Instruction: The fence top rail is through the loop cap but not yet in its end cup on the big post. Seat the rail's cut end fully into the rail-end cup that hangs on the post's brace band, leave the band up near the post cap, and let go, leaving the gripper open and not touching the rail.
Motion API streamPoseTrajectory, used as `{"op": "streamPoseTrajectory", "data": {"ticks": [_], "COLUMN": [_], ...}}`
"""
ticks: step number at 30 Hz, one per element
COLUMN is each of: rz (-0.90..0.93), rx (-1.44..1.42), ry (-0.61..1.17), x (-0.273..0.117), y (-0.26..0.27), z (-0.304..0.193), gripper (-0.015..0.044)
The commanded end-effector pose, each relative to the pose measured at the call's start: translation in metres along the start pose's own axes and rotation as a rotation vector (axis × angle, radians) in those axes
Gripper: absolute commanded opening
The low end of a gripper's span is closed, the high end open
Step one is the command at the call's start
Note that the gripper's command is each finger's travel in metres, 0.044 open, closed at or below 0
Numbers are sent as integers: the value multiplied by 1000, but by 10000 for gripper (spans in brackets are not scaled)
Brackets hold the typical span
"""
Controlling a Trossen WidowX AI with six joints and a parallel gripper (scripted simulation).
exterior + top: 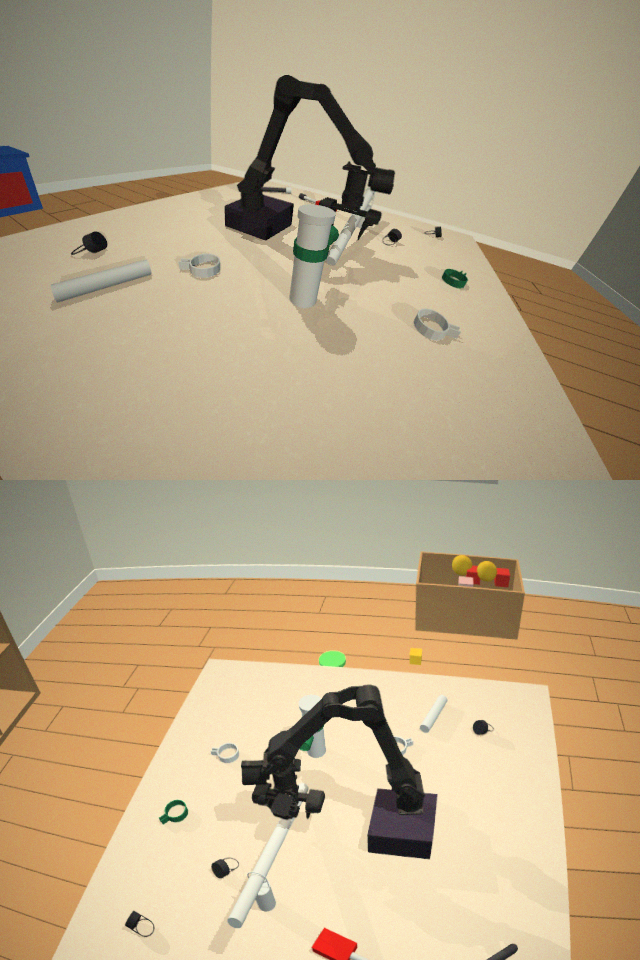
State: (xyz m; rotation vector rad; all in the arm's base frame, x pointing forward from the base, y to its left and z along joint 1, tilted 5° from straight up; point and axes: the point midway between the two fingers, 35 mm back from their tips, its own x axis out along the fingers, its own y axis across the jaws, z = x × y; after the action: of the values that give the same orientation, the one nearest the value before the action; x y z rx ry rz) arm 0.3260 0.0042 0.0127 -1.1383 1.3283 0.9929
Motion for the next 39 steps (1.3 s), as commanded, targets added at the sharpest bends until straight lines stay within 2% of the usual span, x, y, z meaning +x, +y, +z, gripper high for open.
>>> {"op": "streamPoseTrajectory", "data": {"ticks": [1, 9, 18, 30, 35, 39], "rz": [5, 5, 5, 5, 5, 5], "rx": [-5, -5, -5, -5, -5, -6], "ry": [-1, -1, -1, -1, -1, 18], "x": [9, 18, 18, 18, 13, 8], "y": [2, 3, 3, 3, 1, 0], "z": [0, 0, 0, 0, -1, -3], "gripper": [440, 440, 204, 124, 0, 0]}}
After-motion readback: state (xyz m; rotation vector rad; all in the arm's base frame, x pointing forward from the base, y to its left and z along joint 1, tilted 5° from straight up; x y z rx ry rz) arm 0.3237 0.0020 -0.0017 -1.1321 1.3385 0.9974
